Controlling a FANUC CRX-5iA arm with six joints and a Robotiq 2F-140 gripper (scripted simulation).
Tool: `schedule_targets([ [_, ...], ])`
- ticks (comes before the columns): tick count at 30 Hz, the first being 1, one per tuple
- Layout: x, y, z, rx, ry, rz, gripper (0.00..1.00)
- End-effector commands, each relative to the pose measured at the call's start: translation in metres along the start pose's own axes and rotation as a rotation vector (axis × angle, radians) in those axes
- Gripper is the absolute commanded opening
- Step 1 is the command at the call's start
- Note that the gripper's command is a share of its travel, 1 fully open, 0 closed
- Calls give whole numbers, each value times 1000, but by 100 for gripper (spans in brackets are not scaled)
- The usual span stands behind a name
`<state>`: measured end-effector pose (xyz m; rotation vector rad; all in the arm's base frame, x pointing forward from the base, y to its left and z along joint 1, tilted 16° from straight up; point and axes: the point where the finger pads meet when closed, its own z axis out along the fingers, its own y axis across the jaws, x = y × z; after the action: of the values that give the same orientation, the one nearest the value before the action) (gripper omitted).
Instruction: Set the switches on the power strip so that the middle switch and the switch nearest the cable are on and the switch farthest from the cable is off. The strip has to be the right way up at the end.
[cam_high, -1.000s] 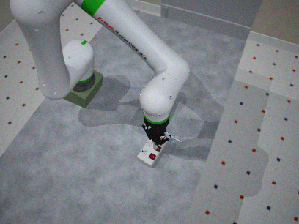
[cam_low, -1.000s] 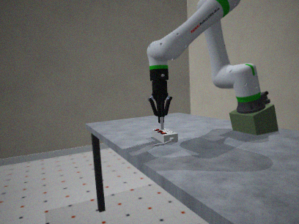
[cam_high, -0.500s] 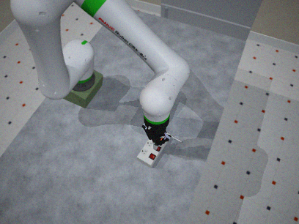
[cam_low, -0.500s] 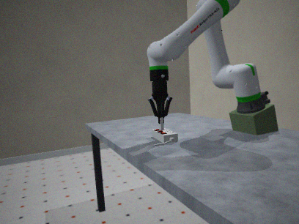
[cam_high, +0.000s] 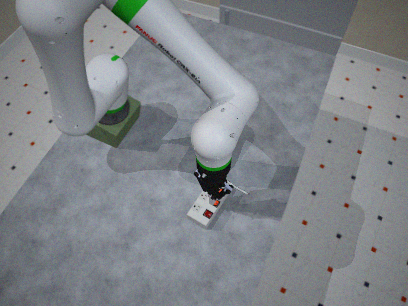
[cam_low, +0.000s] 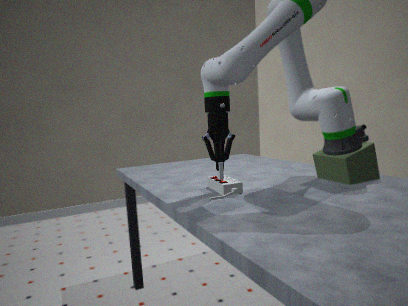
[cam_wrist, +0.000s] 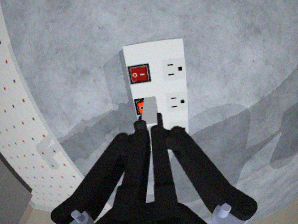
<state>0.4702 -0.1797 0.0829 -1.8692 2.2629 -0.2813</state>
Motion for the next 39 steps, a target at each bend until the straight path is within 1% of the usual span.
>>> schedule_targets([
  [1,0,0,1,1,0,0,0],
  [21,0,0,-1,1,0,0,0],
  [27,0,0,-13,1,0,0,0],
  [29,0,0,-13,1,0,0,0],
  [35,0,0,-30,1,0,0,0],
  [39,0,0,-37,1,0,0,0],
])
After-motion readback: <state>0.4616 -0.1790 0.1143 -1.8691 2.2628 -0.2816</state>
